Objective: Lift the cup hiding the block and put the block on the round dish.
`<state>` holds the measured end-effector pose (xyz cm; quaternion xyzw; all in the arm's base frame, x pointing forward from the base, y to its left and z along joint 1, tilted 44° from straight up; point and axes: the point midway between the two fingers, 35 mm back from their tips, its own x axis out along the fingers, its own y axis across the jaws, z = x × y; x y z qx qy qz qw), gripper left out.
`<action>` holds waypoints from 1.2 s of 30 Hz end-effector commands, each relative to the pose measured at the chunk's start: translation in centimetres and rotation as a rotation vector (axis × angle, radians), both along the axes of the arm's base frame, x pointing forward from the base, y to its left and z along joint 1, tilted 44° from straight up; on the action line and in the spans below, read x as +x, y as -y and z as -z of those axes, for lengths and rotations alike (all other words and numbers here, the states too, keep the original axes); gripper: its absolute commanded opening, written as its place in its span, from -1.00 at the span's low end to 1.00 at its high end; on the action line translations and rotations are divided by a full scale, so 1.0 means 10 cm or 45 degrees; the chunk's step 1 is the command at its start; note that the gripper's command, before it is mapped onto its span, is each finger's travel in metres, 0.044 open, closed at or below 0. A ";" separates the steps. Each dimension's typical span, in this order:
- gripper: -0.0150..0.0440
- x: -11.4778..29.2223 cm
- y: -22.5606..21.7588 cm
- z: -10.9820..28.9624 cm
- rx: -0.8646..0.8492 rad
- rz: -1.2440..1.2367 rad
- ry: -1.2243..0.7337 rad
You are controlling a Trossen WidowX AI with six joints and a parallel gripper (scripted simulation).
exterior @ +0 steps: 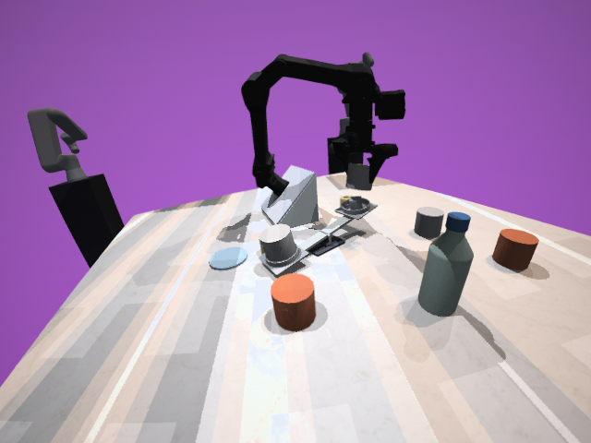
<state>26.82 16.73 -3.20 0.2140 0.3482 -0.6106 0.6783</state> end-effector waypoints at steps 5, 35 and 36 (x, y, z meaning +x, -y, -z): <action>-0.49 -0.02 -0.10 -0.09 0.011 -0.001 0.006; -0.49 -0.03 -0.12 -0.17 -0.002 0.000 0.000; -0.49 -0.03 -0.12 -0.17 -0.002 0.000 0.000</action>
